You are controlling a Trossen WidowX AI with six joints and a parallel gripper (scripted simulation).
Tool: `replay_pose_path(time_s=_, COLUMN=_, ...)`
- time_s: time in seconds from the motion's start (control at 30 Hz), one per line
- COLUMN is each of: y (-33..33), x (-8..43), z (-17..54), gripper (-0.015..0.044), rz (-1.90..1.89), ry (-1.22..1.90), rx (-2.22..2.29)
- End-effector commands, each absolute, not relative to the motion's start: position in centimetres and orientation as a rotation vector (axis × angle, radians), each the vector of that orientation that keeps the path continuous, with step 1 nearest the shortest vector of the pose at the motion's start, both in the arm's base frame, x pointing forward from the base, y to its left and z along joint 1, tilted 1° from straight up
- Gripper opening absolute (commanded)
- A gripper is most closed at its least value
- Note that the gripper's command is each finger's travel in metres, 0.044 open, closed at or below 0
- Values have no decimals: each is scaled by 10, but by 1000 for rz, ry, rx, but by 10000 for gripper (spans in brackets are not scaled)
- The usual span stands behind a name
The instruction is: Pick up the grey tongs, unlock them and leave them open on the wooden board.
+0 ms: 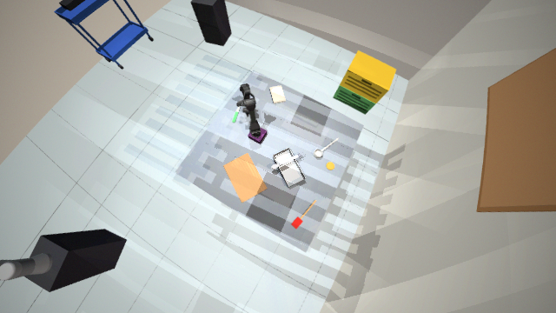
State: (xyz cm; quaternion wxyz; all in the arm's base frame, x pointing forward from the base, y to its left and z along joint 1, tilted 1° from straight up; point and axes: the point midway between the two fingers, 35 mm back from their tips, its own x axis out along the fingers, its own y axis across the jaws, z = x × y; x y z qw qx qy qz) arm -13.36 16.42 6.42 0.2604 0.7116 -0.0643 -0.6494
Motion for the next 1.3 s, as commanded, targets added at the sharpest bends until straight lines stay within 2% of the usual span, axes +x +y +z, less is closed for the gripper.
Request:
replay_pose_path(time_s=0.0, y=165, x=-133, z=64, gripper=374, rz=-1762, ry=-178, rx=1928)
replay_pose_path(time_s=0.13, y=183, x=-122, z=66, gripper=269, rz=-1838, ry=-277, rx=1951)
replay_pose_path(time_s=0.17, y=190, x=-117, z=67, gripper=260, rz=-1868, ry=-317, rx=1959)
replay_pose_path(time_s=0.37, y=239, x=-62, z=72, gripper=260, rz=-2091, ry=-642, rx=2045)
replay_pose_path(time_s=0.9, y=267, x=43, z=74, gripper=260, rz=-2336, ry=-1118, rx=2112)
replay_pose_path(time_s=1.27, y=250, x=178, z=85, gripper=260, rz=-2551, ry=-1820, rx=2036)
